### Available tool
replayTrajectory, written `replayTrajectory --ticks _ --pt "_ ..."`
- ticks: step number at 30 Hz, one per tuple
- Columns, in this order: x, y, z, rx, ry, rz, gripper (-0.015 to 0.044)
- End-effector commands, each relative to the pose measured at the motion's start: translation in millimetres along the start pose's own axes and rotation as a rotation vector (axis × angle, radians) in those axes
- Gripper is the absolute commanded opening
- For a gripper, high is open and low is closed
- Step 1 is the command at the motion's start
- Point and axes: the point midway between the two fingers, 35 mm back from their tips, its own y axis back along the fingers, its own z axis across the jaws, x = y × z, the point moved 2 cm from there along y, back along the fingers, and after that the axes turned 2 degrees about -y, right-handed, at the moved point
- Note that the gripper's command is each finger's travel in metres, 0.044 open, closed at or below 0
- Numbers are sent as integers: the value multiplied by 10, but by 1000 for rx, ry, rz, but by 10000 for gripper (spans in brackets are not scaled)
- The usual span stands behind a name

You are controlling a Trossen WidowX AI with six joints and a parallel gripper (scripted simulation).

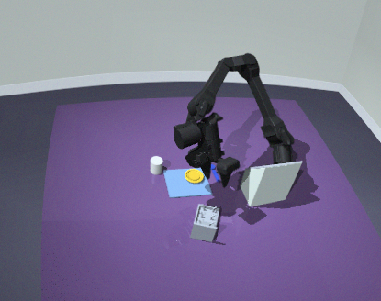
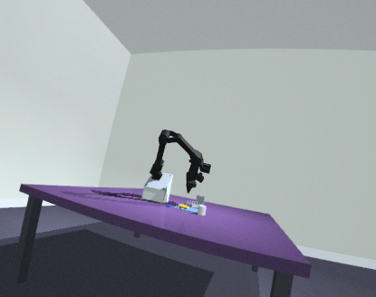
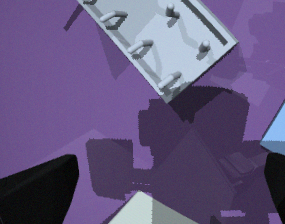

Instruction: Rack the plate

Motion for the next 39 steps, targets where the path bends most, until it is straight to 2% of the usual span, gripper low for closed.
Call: replayTrajectory --ticks 1,13,19,21,28,39 --pt "25 275 -198 106 -100 -28 400" --pt "291 1036 -711 374 -375 -142 400" --pt "312 1079 -738 388 -391 -151 400" --pt "280 979 -777 384 -391 -151 400" --pt "230 59 -1184 393 -392 -151 400" --pt "227 1 -1209 394 -391 -151 400"
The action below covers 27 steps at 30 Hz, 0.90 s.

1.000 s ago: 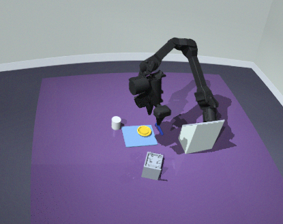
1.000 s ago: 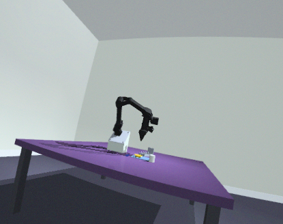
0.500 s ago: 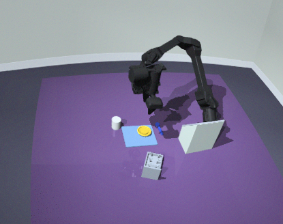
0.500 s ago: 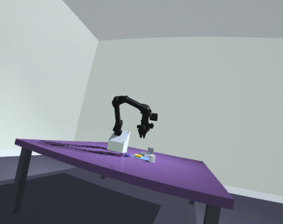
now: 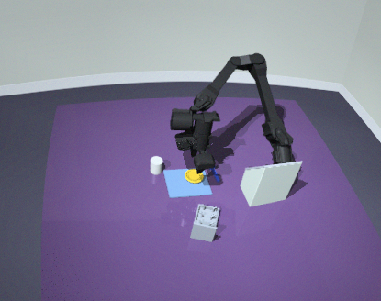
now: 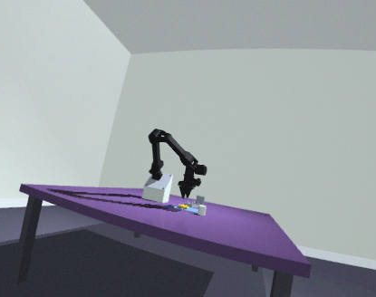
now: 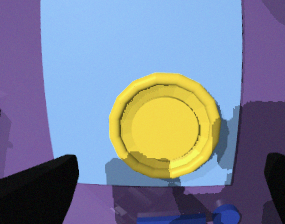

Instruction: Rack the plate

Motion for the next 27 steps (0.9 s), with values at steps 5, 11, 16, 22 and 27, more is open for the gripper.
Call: replayTrajectory --ticks 5,11,16,22,27 --pt "17 -138 8 6 10 5 400" --pt "13 -235 16 6 10 5 400" --pt "12 -315 22 6 10 6 400" --pt "12 -411 25 6 9 6 400" --pt "14 -490 26 7 9 6 400"
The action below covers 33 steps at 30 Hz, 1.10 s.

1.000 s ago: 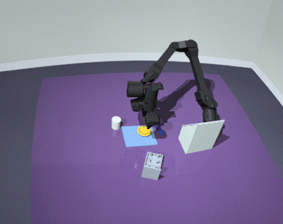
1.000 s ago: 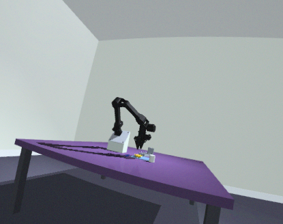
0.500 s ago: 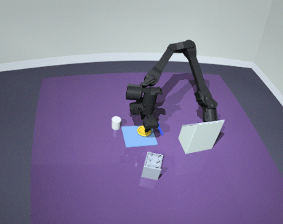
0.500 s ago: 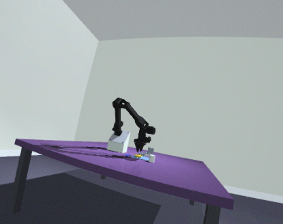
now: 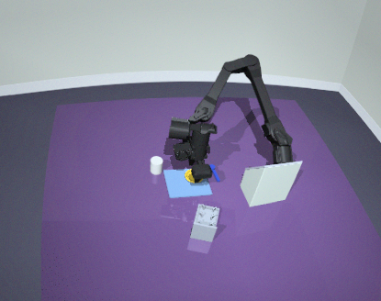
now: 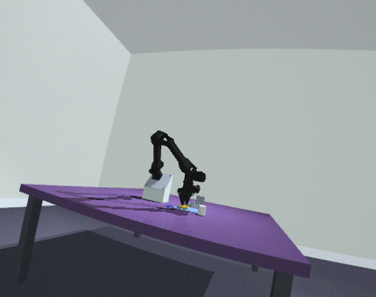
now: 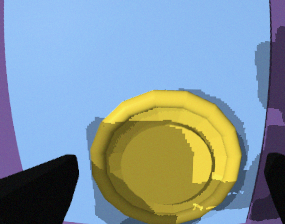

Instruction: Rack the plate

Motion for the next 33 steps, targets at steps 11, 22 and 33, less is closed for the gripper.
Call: replayTrajectory --ticks 11,22,33 --pt "39 -181 25 -4 8 6 387" --pt "39 -181 25 -4 8 6 338" --pt "-2 -70 46 -12 7 5 167"
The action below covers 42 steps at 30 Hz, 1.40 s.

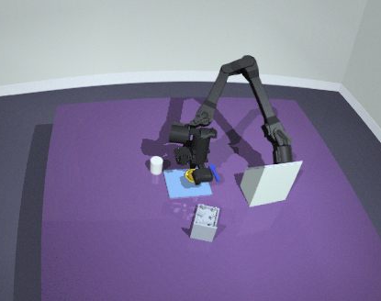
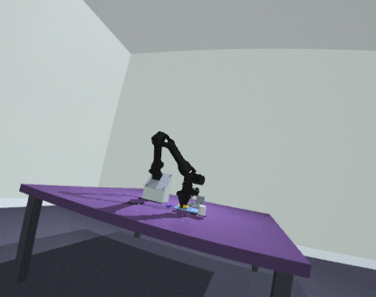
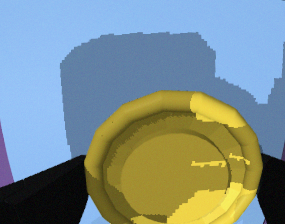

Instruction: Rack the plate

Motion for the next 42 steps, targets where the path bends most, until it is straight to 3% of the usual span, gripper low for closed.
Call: replayTrajectory --ticks 1,7,31,42 --pt "-64 138 24 -9 -4 -8 141" --pt "-129 426 65 -23 -4 -8 0" --pt "-147 1646 160 -11 -3 -6 0" --pt "-122 1711 246 -10 187 -8 0"
